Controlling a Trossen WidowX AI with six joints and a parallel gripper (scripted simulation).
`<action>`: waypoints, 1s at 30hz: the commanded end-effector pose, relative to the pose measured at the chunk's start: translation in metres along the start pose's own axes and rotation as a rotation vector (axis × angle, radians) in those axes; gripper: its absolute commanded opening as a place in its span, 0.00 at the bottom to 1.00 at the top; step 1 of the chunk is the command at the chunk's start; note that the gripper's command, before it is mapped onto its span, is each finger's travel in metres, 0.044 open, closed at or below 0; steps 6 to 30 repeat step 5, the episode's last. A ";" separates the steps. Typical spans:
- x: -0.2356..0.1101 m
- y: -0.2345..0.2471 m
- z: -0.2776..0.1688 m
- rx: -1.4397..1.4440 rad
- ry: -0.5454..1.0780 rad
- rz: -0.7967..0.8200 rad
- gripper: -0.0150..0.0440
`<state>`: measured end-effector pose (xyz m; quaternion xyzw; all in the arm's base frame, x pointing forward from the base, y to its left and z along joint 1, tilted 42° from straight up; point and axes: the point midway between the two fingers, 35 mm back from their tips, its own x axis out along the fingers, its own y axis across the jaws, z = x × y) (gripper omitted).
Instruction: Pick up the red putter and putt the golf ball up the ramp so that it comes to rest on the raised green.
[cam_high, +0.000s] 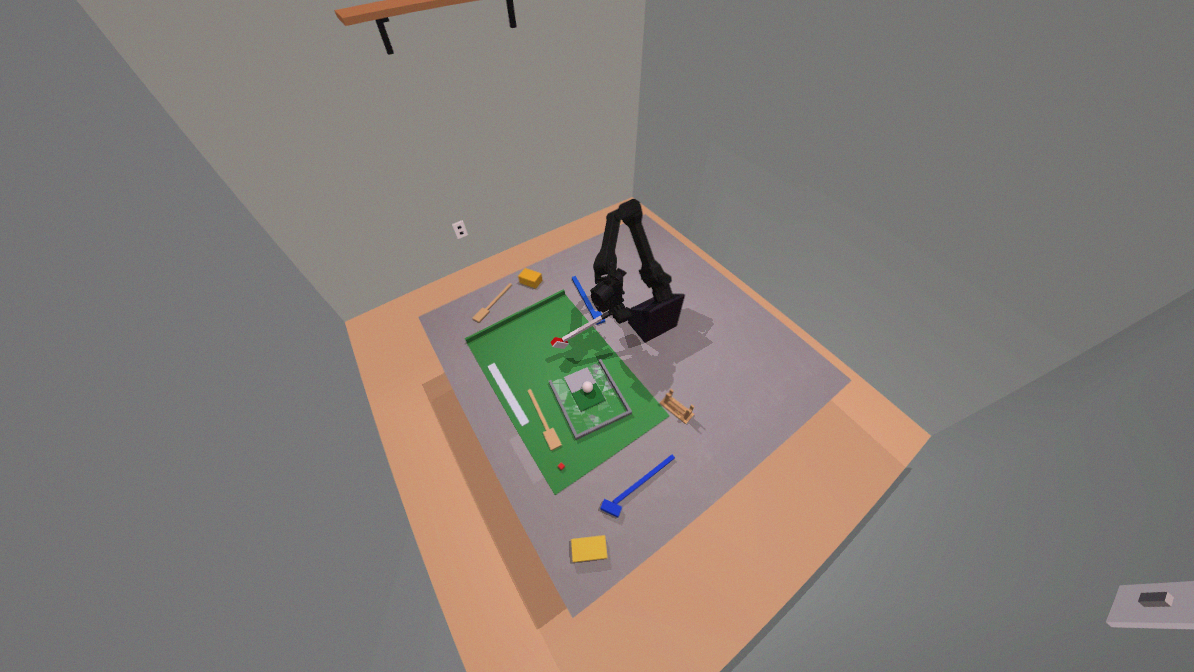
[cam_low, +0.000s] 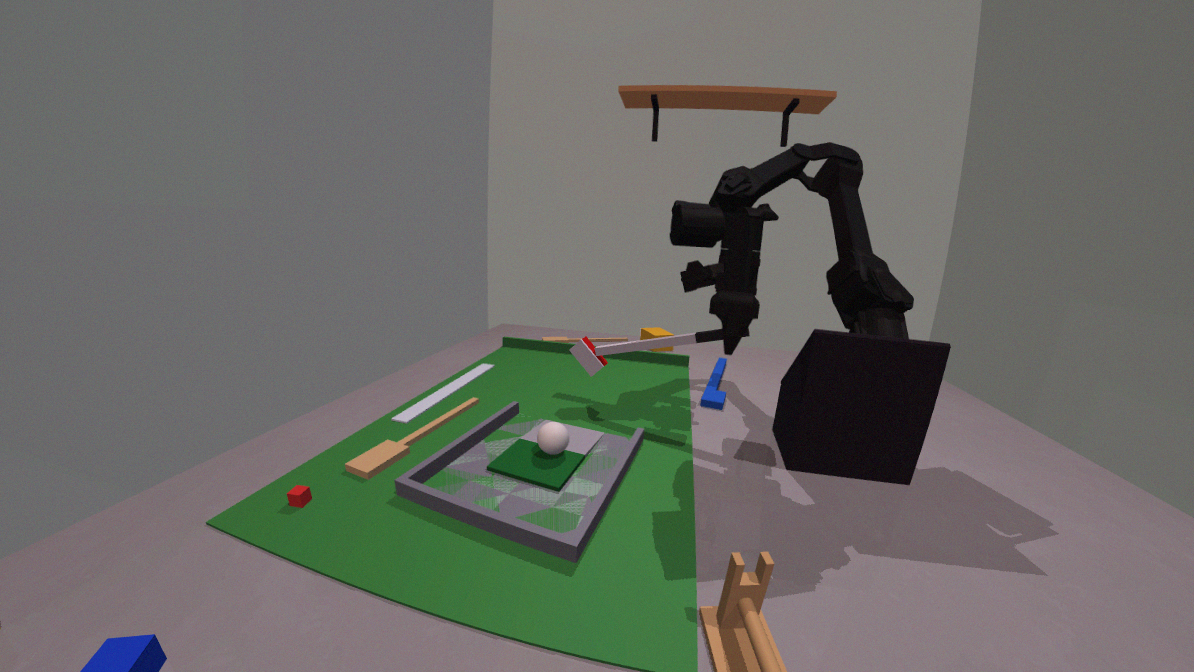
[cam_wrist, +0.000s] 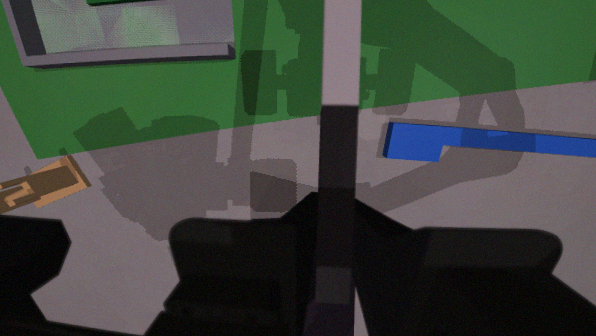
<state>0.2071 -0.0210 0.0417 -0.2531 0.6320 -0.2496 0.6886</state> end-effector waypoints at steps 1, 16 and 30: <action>0.000 0.000 0.000 -0.002 -0.002 0.001 0.25; 0.000 0.000 0.000 -0.002 -0.002 0.001 0.25; 0.000 0.000 0.000 -0.002 -0.002 0.001 0.25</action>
